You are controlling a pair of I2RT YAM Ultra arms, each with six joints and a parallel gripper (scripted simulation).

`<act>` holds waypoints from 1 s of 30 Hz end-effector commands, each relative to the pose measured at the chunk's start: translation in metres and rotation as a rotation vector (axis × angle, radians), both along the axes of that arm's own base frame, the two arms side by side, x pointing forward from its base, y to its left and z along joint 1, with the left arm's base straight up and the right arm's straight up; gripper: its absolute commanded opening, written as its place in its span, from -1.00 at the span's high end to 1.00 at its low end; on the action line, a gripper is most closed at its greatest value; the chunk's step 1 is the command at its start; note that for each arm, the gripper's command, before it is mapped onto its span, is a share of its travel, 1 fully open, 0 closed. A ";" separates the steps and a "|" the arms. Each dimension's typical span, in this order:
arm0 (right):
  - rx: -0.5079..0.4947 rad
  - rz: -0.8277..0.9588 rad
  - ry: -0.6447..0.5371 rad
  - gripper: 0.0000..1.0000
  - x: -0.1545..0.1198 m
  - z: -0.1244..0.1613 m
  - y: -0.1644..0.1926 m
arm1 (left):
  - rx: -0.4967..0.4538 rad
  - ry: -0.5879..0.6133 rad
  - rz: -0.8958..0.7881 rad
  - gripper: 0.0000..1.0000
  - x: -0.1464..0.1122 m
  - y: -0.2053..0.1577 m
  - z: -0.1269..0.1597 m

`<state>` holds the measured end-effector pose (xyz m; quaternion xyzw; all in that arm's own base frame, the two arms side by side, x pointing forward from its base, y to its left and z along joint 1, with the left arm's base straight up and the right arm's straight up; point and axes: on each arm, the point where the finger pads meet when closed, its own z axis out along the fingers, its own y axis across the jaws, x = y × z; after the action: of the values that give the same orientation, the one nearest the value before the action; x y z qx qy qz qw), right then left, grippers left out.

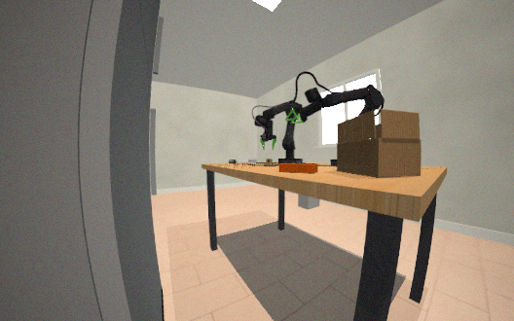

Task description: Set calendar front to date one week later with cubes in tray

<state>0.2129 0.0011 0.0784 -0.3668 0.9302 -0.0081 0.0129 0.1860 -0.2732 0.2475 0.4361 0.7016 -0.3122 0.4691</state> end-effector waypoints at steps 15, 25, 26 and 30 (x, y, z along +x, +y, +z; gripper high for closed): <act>0.123 -0.220 -0.139 -1.00 -0.010 0.013 0.006 | -0.046 -0.044 -0.003 -1.00 0.001 0.000 0.018; 0.244 -0.503 -0.409 -1.00 -0.031 0.025 0.005 | -0.046 -0.044 -0.003 -1.00 0.001 0.000 0.018; 0.252 -0.517 -0.428 -1.00 -0.033 0.026 0.006 | -0.046 -0.044 -0.003 -1.00 0.001 0.000 0.018; 0.258 -0.562 -0.476 -1.00 -0.036 0.027 0.003 | -0.046 -0.044 -0.003 -1.00 0.001 0.000 0.018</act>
<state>0.1704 0.0036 0.0969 -0.1235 0.9653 0.0189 0.2294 0.1860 -0.2732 0.2475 0.4361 0.7016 -0.3122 0.4691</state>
